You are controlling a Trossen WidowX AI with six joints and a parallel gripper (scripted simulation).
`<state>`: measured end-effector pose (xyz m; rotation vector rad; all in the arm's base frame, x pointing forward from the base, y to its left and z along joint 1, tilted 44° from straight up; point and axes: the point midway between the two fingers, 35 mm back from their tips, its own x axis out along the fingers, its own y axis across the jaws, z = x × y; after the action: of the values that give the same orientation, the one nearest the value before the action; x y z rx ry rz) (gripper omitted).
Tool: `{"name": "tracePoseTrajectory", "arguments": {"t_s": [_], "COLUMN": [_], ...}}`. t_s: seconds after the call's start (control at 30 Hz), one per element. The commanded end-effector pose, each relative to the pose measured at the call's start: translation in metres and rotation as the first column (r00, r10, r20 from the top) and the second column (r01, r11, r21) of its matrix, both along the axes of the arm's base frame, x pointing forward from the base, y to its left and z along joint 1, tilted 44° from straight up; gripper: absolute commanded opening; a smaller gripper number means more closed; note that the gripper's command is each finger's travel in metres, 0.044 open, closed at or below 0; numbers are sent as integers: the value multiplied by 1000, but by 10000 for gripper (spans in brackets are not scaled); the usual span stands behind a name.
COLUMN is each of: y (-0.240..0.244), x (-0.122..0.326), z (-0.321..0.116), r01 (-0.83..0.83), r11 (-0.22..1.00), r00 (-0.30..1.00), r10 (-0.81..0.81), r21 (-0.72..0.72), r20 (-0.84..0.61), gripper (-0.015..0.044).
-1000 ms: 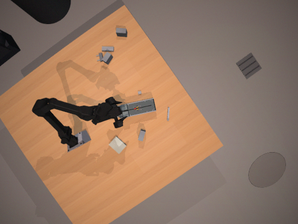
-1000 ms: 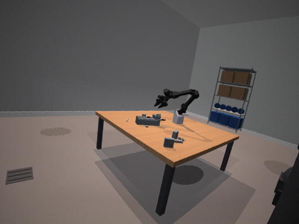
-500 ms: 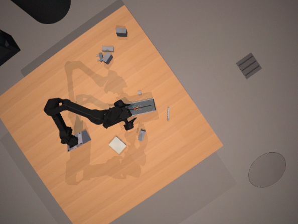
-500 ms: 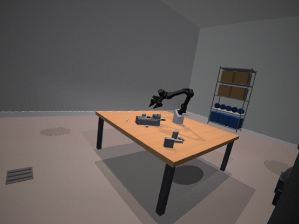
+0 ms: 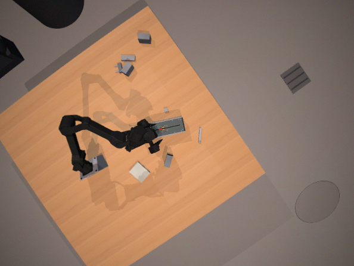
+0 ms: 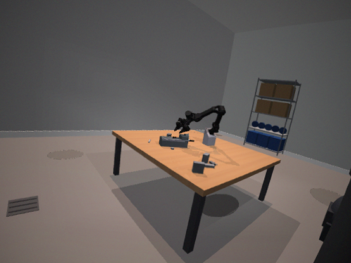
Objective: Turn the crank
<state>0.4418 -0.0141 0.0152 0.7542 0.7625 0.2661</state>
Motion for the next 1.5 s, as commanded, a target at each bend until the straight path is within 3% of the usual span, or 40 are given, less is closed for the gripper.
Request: {"name": "tracePoseTrajectory", "arguments": {"t_s": [0.0,0.27,0.57,1.47], "y": [0,-1,-46,2], "x": [0,0,-1,-102], "z": [-1,0,47,95], "r01": [4,4,0,137], "r11": [1000,1000,1000,990], "r00": [1000,1000,1000,982], "r10": [-4,-4,0,-138], "r21": [1,1,-3,-18], "r20": [-3,-3,-2,-131], "gripper": [440,440,440,440]}}
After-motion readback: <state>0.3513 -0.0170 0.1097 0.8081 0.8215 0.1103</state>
